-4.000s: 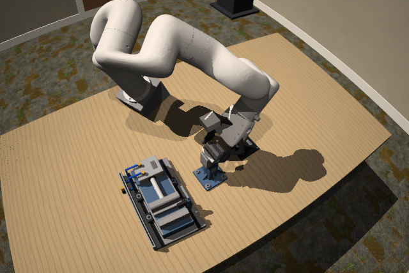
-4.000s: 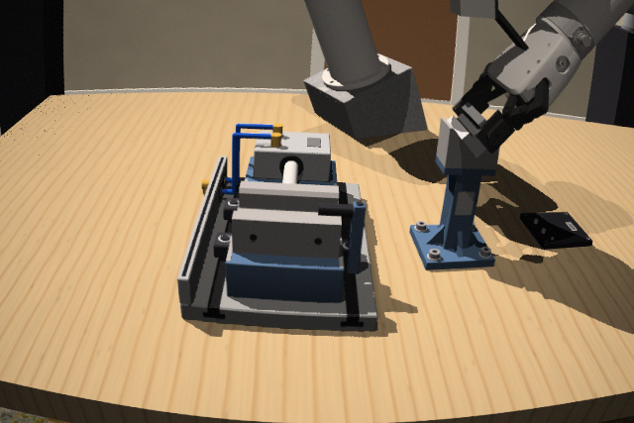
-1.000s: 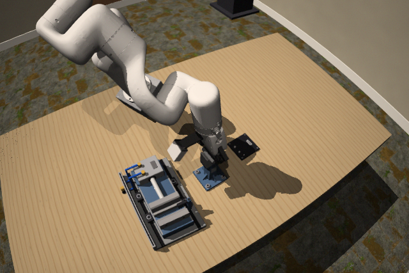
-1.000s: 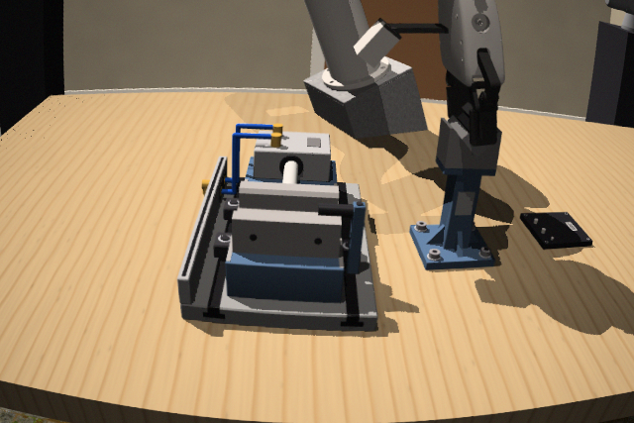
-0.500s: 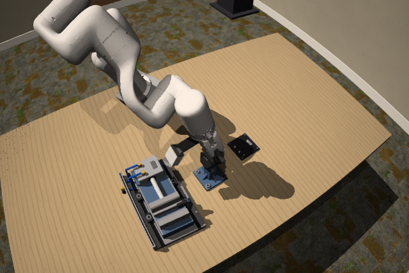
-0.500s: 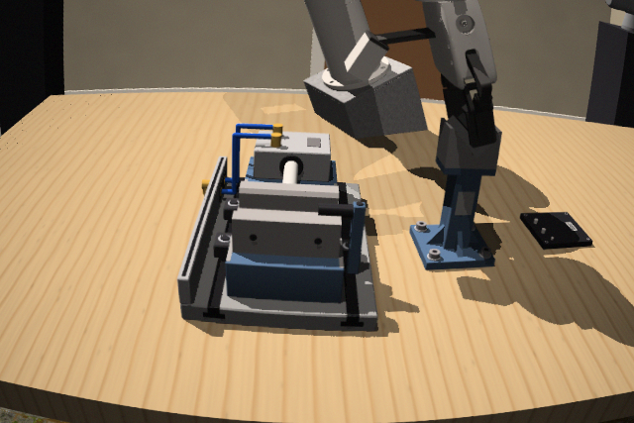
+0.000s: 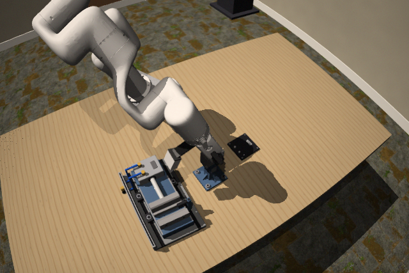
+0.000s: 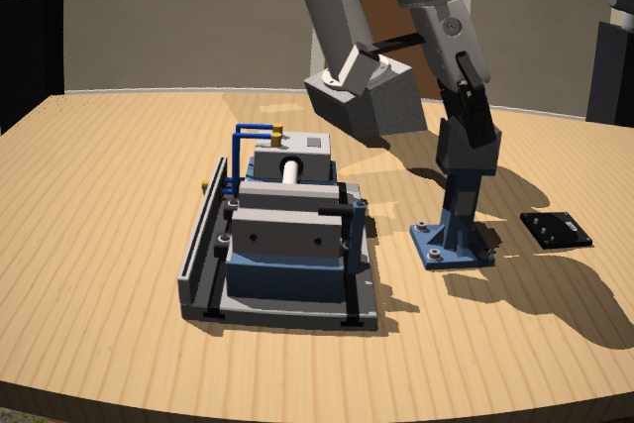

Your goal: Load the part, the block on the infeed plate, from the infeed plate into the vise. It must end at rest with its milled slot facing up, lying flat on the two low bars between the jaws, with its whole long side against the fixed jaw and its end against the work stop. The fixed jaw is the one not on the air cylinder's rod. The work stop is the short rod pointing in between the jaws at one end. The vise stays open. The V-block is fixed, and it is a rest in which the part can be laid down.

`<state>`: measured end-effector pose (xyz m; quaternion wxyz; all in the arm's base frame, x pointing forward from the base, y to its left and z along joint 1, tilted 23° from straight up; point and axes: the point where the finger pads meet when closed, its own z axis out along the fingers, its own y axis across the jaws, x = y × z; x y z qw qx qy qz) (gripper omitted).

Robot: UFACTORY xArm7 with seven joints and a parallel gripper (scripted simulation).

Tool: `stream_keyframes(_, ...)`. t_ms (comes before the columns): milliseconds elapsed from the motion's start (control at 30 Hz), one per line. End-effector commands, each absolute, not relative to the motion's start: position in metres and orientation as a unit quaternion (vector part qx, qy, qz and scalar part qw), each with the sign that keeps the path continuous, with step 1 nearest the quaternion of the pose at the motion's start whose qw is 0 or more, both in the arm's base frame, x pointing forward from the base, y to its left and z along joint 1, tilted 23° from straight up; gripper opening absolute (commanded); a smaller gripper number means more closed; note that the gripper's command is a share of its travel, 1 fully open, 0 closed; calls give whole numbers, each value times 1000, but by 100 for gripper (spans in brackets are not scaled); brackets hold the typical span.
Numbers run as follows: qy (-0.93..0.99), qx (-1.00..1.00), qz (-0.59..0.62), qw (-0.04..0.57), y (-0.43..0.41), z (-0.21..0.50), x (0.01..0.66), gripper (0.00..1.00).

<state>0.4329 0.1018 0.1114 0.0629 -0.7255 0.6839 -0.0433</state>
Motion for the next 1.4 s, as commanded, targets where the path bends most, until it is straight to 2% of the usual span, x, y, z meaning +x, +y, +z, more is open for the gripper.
stream_keyframes(0,681,-727,-29,78,102,113,434,89)
stream_keyframes(1367,667,-725,58,159,100,112,434,89)
